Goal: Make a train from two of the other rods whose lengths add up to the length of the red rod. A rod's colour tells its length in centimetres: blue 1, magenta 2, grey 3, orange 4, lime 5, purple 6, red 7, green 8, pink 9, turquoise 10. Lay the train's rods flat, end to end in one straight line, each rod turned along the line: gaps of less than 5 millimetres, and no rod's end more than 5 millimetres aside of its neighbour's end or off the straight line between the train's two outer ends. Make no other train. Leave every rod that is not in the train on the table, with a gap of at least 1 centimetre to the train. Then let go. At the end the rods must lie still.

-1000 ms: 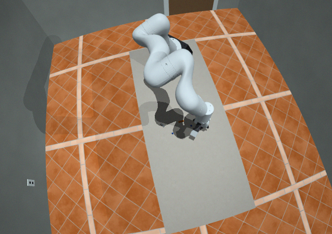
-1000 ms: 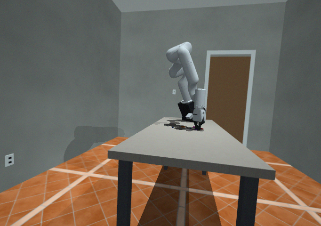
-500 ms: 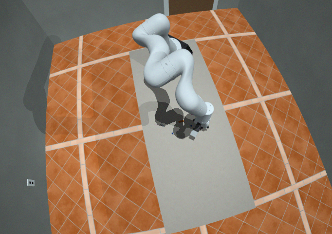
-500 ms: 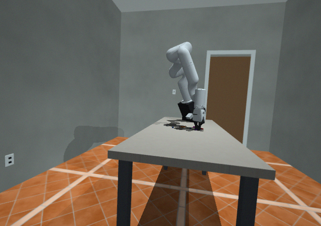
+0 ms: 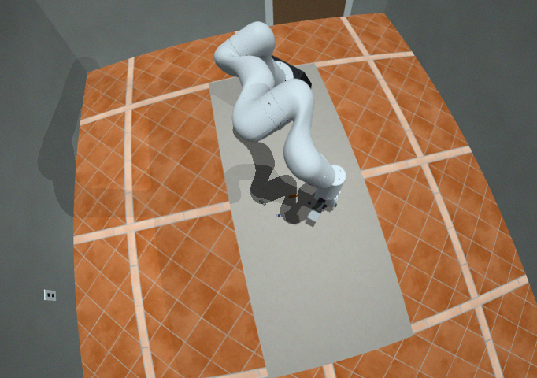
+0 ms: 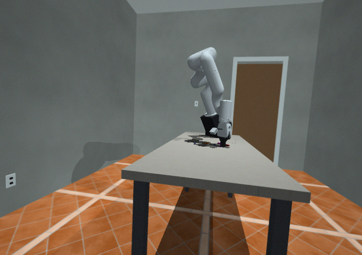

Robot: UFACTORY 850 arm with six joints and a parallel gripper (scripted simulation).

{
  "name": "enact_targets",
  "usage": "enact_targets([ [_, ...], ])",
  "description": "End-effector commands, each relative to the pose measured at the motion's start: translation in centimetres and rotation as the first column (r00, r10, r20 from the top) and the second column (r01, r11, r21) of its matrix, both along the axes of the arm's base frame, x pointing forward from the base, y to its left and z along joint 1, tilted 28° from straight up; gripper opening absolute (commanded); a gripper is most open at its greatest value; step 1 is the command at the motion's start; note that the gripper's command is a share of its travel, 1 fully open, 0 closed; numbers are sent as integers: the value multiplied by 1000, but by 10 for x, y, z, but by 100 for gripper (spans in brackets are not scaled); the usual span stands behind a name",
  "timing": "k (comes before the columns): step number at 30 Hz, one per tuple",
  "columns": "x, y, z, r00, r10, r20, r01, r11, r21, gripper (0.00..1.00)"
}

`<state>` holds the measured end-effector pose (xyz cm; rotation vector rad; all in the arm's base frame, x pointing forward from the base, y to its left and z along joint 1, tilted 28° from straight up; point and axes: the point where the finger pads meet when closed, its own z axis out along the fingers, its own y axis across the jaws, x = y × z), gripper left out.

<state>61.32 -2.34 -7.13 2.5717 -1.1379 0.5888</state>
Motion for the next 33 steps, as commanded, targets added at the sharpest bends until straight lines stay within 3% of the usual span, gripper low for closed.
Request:
enact_targets([
  [1, 1, 0, 1, 1000, 0, 1, 0, 1000, 0, 4],
  [28, 1, 1, 1, 1000, 0, 1, 0, 1000, 0, 4],
  [33, -4, 7, 15, 1000, 0, 1, 0, 1000, 0, 4],
])
